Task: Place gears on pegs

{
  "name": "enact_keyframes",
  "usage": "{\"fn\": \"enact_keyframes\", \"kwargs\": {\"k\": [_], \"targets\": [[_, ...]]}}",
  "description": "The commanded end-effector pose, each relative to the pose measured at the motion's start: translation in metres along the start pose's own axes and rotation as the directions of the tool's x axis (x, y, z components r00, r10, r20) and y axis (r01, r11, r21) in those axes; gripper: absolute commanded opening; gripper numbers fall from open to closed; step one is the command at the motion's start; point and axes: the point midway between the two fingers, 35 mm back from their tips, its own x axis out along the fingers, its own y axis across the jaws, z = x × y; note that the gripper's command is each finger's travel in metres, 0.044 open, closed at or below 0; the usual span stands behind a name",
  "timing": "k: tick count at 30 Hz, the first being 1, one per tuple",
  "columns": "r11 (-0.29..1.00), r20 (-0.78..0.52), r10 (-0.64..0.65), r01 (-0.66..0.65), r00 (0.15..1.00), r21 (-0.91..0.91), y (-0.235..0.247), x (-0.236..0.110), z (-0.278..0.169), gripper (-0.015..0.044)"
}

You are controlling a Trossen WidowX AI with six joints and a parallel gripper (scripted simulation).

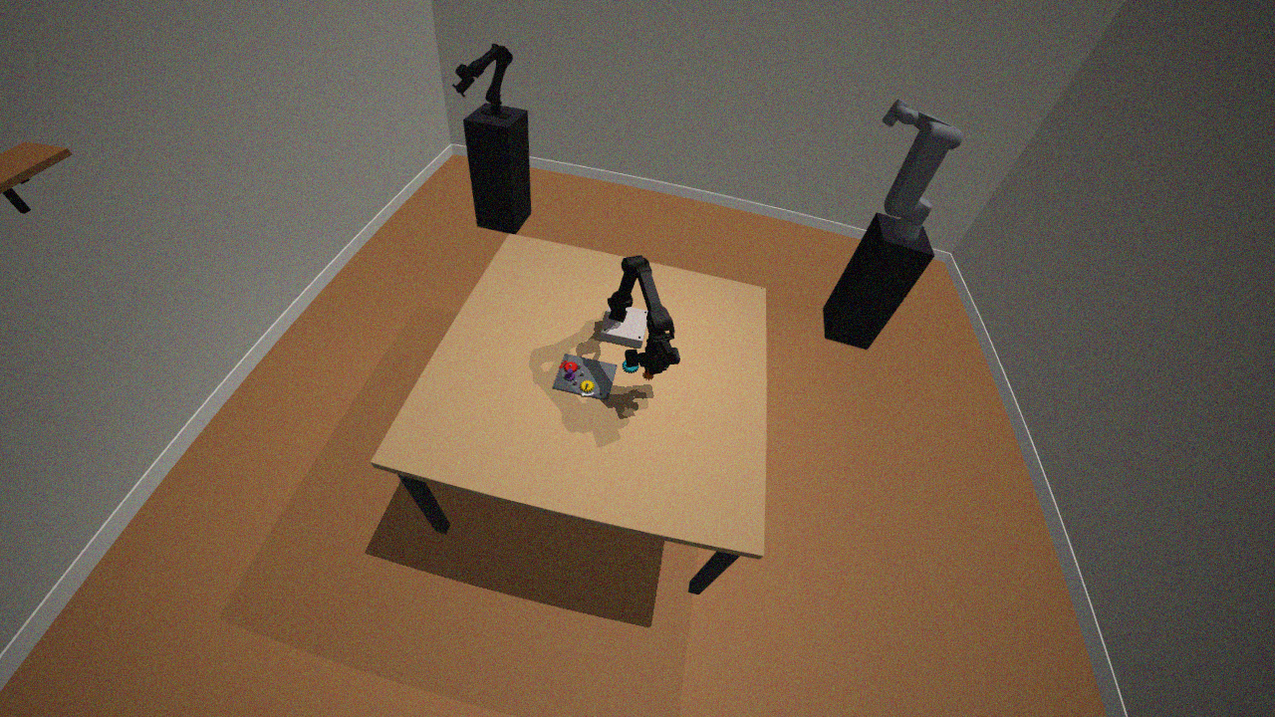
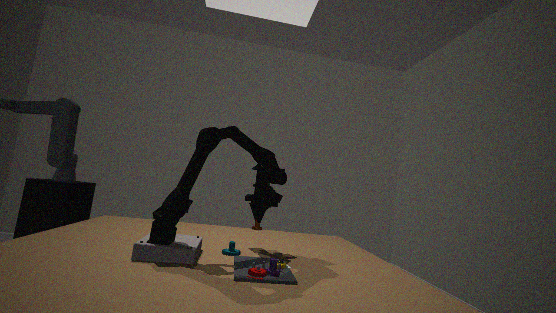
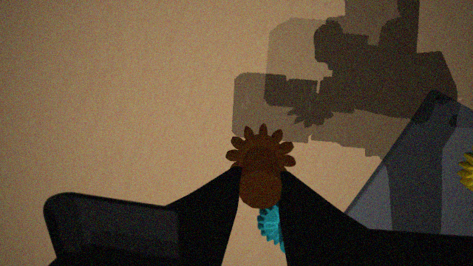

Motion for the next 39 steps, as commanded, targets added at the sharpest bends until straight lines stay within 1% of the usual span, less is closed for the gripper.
{"fn": "enact_keyframes", "kwargs": {"k": [1, 26, 30, 39], "targets": [[1.0, 0.005, -0.002, 0.002, 1.0, -0.001, -0.001, -0.009, 0.001, 0.0], [1.0, 0.002, -0.002, 0.002, 1.0, 0.0, -0.004, -0.065, -0.005, 0.0], [1.0, 0.002, -0.002, 0.002, 1.0, 0.0, -0.006, -0.065, -0.005, 0.0], [1.0, 0.0, -0.006, 0.006, 1.0, 0.009, -0.028, -0.058, 0.0, 0.0]]}}
